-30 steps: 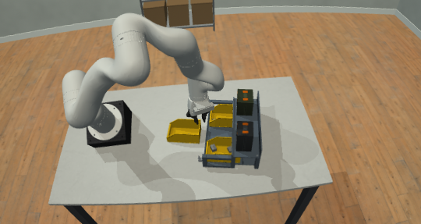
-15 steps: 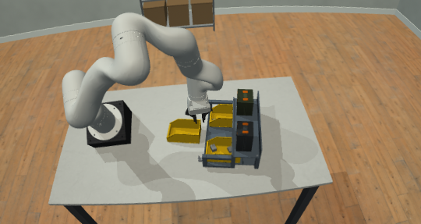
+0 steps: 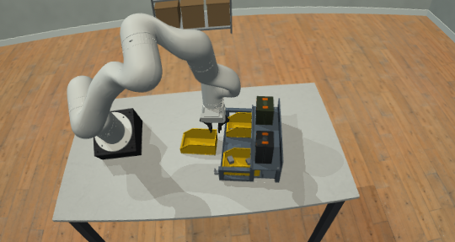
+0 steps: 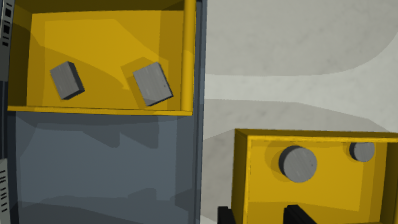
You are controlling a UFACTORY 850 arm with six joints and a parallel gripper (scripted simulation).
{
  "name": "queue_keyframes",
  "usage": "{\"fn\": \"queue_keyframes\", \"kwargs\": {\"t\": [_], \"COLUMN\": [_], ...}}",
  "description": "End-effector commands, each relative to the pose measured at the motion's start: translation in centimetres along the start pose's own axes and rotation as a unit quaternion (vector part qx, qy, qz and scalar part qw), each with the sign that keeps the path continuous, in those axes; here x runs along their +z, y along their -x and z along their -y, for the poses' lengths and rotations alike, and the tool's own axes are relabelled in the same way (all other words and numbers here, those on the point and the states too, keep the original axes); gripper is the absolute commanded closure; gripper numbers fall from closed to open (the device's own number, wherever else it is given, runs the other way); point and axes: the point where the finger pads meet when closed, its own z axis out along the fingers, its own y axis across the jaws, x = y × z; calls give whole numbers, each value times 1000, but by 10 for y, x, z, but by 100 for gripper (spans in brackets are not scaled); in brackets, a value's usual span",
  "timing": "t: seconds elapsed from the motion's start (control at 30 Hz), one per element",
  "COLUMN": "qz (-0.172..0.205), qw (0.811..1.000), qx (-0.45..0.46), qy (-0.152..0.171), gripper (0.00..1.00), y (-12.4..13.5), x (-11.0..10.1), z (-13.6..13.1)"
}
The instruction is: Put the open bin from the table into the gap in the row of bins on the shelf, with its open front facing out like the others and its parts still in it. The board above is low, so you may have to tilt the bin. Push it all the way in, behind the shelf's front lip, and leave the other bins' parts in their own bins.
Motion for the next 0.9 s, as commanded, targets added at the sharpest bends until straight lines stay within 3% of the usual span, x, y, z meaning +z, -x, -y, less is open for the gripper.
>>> {"fn": "queue_keyframes", "kwargs": {"t": [0.0,0.87], "qz": [0,0], "qw": [1000,1000], "qx": [4,11], "qy": [-1,-2], "gripper": [66,66], "y": [0,1], "x": [-1,-1], "z": [0,0]}}
